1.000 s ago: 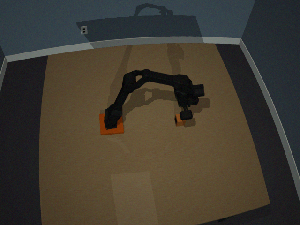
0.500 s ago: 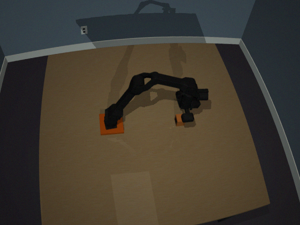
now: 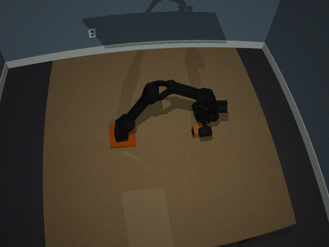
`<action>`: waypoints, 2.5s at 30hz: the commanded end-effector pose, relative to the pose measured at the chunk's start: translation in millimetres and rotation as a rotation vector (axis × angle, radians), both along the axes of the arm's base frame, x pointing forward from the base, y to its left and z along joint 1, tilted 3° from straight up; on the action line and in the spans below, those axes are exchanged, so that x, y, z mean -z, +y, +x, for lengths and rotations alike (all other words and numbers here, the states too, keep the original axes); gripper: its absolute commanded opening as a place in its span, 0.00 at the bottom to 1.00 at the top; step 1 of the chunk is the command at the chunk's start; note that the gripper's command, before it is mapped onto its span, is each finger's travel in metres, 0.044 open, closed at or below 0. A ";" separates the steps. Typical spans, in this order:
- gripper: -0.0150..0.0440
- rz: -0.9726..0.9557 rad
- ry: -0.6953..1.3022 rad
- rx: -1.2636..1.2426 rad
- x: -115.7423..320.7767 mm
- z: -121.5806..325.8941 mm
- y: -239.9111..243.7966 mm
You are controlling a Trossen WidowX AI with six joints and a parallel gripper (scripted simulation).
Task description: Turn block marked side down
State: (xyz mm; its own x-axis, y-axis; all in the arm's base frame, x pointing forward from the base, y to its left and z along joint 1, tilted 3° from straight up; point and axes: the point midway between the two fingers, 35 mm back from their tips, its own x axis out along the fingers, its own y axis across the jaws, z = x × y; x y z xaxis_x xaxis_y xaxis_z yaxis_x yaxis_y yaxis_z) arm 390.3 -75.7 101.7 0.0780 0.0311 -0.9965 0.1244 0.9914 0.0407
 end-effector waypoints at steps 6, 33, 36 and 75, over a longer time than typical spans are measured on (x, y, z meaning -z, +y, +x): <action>1.00 -0.002 0.009 0.000 16.4 -0.4 0.1; 0.55 -0.002 0.009 0.000 31.6 0.1 0.7; 0.52 -0.002 0.009 0.000 31.6 0.1 0.7; 0.25 -0.032 -0.234 0.013 8.2 1.7 -0.8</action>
